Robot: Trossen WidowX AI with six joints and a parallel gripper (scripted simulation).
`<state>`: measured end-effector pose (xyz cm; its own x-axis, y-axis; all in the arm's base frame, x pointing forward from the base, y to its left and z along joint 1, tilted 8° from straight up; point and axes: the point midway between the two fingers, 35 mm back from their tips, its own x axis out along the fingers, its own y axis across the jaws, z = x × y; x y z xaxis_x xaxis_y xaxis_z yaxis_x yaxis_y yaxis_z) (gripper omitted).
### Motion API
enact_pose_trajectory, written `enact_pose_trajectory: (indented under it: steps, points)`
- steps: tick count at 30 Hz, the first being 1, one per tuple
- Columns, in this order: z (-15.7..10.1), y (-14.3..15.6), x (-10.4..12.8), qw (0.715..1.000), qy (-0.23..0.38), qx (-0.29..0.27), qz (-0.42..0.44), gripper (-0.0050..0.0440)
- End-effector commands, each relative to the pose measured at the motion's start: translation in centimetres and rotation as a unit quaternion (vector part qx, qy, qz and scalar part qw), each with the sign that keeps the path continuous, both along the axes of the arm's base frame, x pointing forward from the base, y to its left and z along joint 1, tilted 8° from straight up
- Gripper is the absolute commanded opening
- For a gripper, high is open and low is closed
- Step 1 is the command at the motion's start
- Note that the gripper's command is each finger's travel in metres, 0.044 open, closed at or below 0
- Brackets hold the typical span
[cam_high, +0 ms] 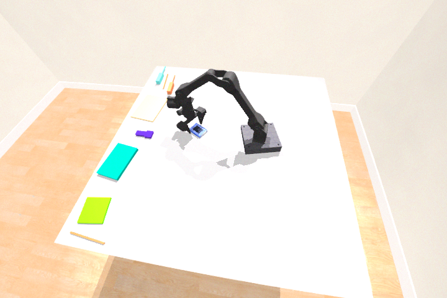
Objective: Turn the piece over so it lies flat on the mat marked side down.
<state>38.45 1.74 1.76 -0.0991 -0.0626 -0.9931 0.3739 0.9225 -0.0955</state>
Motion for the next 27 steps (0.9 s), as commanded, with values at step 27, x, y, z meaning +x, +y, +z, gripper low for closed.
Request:
enact_pose_trajectory:
  steps: [27]
  points:
    - [-0.32,0.02,-0.10,1.000,0.005,0.002,0.002,0.0440]
